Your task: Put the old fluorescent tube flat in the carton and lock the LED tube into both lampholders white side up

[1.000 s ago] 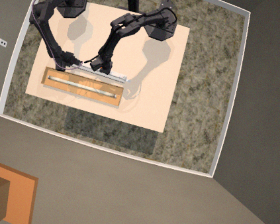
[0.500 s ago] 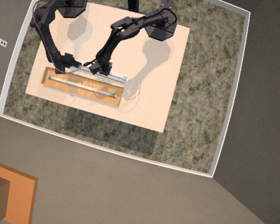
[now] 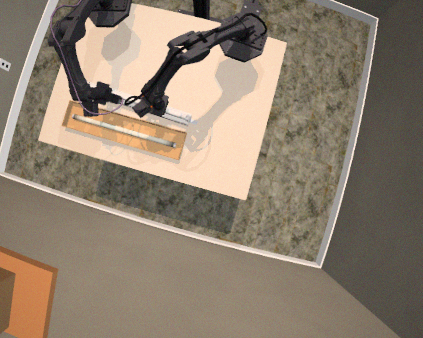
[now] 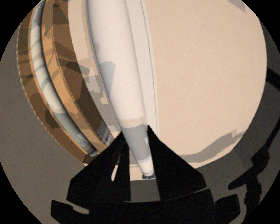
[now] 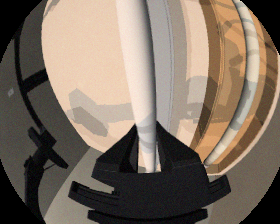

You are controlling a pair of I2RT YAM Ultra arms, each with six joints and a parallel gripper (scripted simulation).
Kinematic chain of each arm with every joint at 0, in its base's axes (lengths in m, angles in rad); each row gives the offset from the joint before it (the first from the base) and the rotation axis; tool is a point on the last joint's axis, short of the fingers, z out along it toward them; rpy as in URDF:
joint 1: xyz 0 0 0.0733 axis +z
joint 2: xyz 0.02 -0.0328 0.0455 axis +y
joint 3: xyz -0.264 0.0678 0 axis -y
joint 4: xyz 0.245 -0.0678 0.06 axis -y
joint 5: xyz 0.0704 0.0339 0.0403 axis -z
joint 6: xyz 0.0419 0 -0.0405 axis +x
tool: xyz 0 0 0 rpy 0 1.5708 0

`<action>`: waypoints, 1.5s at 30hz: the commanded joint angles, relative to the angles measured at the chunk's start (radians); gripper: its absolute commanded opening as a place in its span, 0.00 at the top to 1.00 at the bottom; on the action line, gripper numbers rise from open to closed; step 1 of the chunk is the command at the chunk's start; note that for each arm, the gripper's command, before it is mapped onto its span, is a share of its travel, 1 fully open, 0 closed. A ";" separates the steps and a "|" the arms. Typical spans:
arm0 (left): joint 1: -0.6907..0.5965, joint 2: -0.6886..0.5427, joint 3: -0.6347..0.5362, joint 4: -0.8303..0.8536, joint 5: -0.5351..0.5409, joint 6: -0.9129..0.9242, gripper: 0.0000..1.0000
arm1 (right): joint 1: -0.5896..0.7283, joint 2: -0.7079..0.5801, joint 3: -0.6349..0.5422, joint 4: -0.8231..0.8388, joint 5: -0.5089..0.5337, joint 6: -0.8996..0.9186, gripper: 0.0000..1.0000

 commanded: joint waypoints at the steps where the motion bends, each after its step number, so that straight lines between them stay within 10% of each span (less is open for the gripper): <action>1: 0.024 0.019 0.062 -0.048 0.031 0.012 0.89 | -0.018 0.019 0.065 -0.041 -0.022 -0.013 0.89; 25: 0.039 0.106 0.240 -0.161 0.039 0.024 0.89 | -0.019 0.084 0.240 -0.145 -0.037 -0.024 0.89; 26: 0.039 0.102 0.243 -0.161 0.039 0.024 0.51 | -0.018 0.076 0.242 -0.144 -0.036 -0.024 0.89; 42: 0.015 0.100 0.253 -0.182 0.050 0.023 0.51 | -0.015 0.075 0.245 -0.144 -0.037 -0.023 0.89; 43: 0.015 0.100 0.252 -0.182 0.050 0.023 0.51 | -0.015 0.075 0.245 -0.144 -0.037 -0.023 0.51; 45: 0.015 0.100 0.250 -0.182 0.050 0.023 0.51 | -0.015 0.077 0.240 -0.144 -0.037 -0.023 0.51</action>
